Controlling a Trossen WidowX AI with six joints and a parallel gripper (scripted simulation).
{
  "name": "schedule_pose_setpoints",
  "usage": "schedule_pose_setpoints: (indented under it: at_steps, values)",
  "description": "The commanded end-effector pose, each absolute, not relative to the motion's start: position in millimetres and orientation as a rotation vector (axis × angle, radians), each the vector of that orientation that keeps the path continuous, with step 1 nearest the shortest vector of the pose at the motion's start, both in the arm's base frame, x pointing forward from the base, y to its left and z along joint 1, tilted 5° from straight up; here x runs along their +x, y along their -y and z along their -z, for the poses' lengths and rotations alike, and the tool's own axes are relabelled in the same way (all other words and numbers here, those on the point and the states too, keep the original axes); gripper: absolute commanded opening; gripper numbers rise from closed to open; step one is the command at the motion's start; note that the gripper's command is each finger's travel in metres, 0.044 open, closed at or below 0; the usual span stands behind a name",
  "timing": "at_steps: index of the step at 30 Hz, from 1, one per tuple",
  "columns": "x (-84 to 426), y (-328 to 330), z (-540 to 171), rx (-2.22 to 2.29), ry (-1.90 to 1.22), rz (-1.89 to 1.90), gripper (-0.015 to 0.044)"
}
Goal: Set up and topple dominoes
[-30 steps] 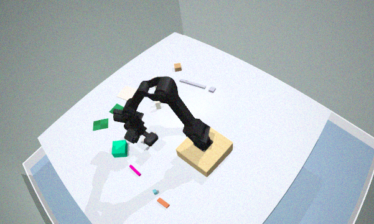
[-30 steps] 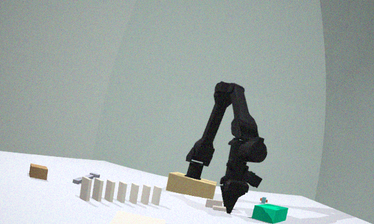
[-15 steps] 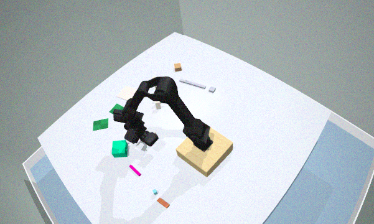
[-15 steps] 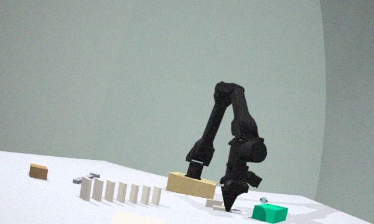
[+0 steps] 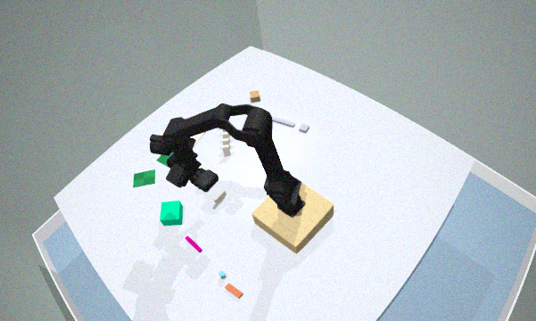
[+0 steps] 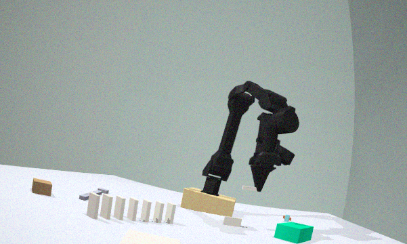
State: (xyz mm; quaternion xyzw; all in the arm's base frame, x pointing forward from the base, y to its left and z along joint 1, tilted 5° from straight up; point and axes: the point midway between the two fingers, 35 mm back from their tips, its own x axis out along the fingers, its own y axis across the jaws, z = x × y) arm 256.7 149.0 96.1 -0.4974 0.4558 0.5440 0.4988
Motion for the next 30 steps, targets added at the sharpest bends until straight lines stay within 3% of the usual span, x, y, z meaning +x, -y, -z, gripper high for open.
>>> schedule_pose_setpoints:
  at_steps: [1, 7, 18, 27, 30]
  values:
    - [254.6, -148.2, -136.8, -1.203, -1.097, -1.311, 0.0107]
    - [259.0, -146.5, -144.3, -1.156, -1.130, -1.267, 0.0107]
    - [336.5, -105.2, -145.4, -0.203, -1.531, -0.340, 0.0107]
    - [390.3, -52.1, -137.7, 0.589, -1.526, 0.456, 0.0107]
    - [393.7, -47.6, -136.8, 0.646, -1.514, 0.514, 0.0107]
